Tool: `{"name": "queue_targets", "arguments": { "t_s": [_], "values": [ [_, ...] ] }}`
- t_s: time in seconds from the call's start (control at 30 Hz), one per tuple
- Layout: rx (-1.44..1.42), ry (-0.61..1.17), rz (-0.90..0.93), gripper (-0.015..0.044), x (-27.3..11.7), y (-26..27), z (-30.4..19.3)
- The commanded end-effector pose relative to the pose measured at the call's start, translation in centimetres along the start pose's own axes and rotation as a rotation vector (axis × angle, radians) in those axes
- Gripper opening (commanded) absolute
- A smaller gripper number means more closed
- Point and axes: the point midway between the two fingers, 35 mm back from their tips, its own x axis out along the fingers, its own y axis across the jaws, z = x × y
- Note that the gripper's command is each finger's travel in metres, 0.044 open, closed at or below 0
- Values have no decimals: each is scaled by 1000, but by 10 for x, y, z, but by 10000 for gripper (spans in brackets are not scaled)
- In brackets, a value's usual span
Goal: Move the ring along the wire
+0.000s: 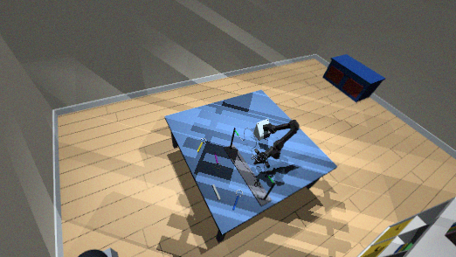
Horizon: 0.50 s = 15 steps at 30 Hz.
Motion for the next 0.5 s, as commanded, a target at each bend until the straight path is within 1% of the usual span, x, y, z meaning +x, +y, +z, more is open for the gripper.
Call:
{"name": "queue_targets", "arguments": {
  "t_s": [0.0,0.47],
  "values": [
    [-21,3,-11,-150,0,-8,-1],
    [-171,5,-93,-150,-2,-42,1]
  ]
}}
